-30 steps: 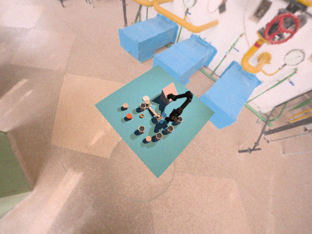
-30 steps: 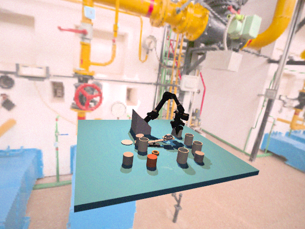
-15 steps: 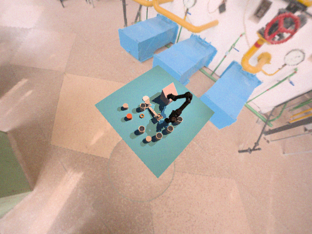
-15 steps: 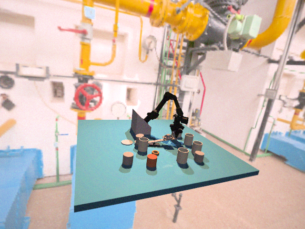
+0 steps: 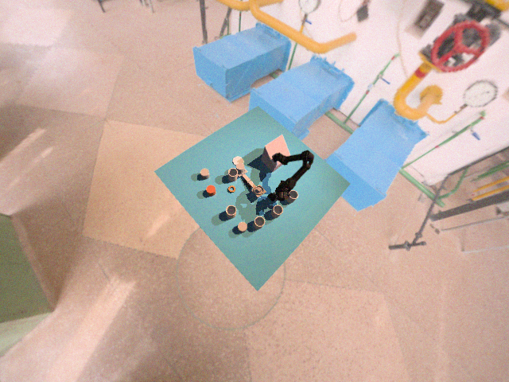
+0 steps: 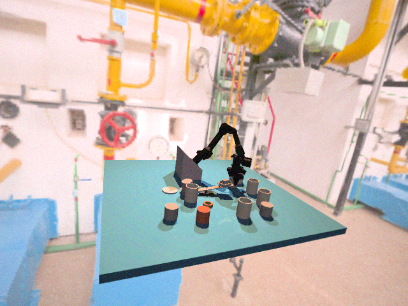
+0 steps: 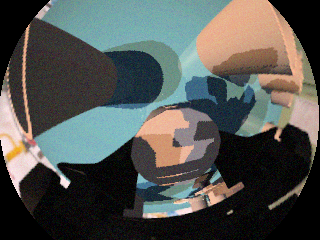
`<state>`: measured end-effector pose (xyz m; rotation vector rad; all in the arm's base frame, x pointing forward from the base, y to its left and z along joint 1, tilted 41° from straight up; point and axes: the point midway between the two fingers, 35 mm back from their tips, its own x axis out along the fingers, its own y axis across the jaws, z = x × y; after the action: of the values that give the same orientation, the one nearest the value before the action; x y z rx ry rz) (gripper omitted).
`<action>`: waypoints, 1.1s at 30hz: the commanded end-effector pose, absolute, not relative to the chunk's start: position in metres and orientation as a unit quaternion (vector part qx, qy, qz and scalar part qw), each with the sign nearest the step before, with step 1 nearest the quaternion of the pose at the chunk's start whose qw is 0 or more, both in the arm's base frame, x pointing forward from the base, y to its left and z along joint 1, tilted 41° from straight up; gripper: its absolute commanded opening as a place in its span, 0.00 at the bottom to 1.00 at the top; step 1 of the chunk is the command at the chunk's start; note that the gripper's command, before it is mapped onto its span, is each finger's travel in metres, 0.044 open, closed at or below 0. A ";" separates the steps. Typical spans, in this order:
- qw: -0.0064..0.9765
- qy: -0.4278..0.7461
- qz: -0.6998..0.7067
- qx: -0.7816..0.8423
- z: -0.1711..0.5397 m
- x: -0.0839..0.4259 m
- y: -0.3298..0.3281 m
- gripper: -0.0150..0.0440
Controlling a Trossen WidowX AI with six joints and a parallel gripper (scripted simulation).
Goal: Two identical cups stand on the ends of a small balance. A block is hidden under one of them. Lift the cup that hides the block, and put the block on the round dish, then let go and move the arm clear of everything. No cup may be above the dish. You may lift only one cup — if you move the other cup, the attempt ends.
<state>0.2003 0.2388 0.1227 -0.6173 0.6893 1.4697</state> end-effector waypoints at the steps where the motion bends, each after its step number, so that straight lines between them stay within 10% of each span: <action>1: 0.646 0.302 0.646 -0.272 0.123 0.200 0.239 0.65; 9: 0.646 0.302 0.646 -0.273 0.130 0.202 0.233 1.00; 18: 0.648 0.304 0.644 -0.272 0.163 0.202 0.202 1.00; 25: 0.677 0.316 0.608 -0.268 0.170 0.222 0.187 0.69; 33: 0.650 0.307 0.628 -0.300 0.148 0.269 0.143 0.69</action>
<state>0.2467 0.1667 0.1585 -0.6584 0.7023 1.4076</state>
